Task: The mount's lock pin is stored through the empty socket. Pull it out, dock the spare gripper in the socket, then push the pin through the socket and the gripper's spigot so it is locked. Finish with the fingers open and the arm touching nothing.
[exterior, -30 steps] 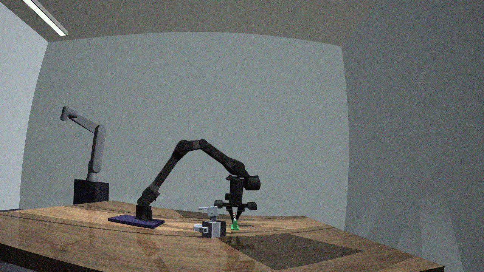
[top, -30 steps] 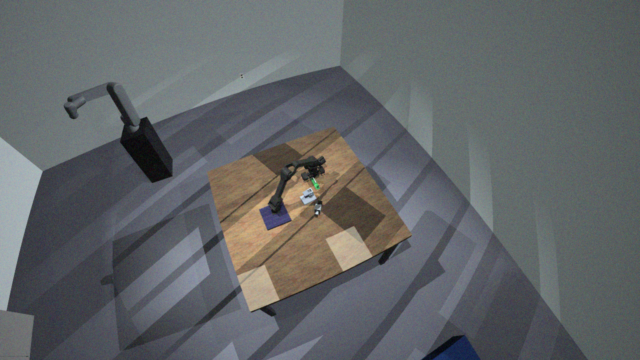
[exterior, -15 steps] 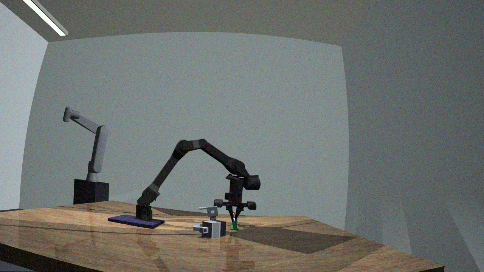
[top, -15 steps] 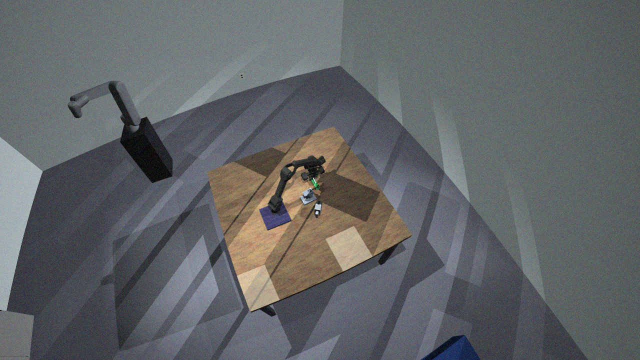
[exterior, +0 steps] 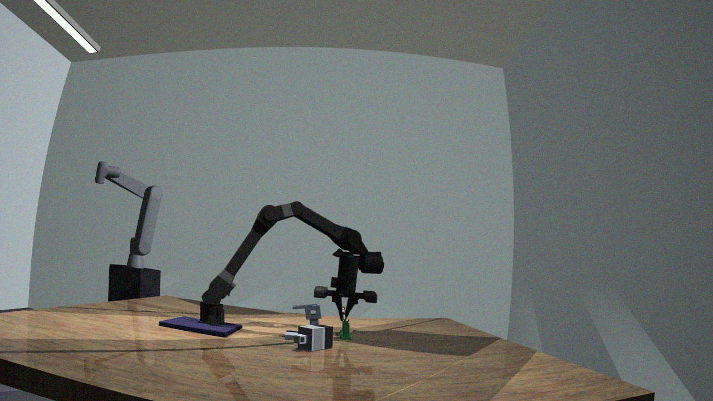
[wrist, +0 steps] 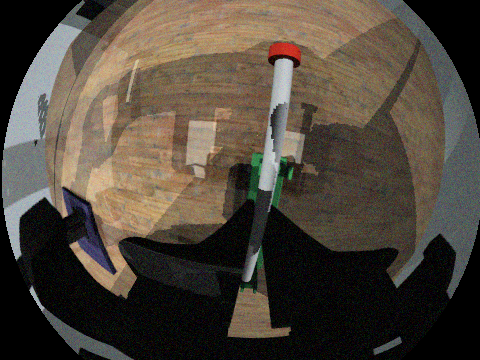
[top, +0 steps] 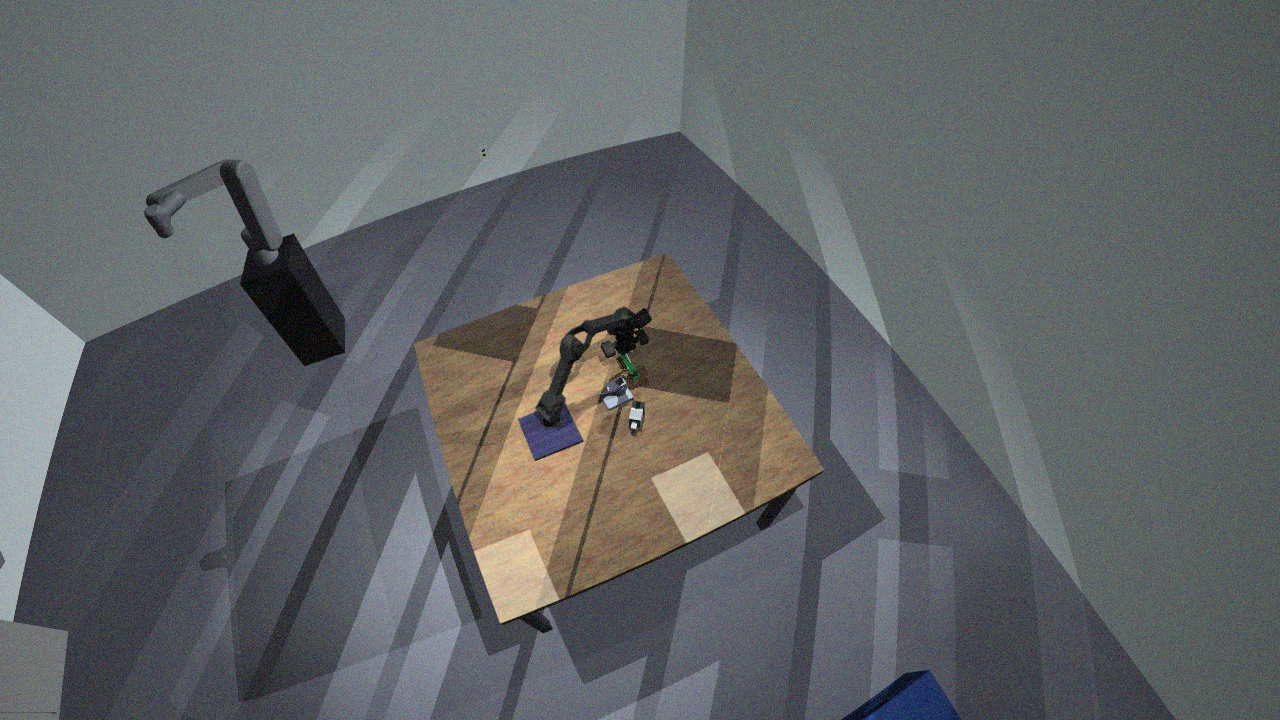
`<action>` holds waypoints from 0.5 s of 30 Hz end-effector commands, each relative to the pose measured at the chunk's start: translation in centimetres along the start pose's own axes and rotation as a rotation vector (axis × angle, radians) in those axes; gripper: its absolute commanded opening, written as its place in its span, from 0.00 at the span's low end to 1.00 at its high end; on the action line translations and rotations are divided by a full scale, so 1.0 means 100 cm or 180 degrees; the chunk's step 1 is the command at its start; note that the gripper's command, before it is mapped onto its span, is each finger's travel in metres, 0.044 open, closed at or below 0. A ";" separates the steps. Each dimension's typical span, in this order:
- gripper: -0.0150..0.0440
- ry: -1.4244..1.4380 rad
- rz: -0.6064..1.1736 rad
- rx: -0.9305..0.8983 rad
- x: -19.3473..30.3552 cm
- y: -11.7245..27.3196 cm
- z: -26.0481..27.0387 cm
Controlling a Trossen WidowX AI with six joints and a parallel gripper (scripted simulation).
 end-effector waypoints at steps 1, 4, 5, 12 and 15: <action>0.25 0.0000 0.0000 0.0000 0.000 0.000 0.000; 0.25 0.0000 0.0000 0.0000 0.000 0.000 0.000; 0.25 0.0000 0.0000 0.0000 0.000 0.000 0.000; 0.25 -0.0006 0.0004 0.0001 0.013 0.006 -0.001; 0.25 -0.0010 0.0007 0.0002 0.022 0.010 -0.002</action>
Point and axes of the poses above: the point midway between the two fingers, 35 mm back from their tips, its own y axis back along the fingers, its own z axis across the jaws, x = y × z, the point moved 4 cm from there along y, back along the fingers, and after that the axes turned 5 degrees about y, right-handed, at the moved point
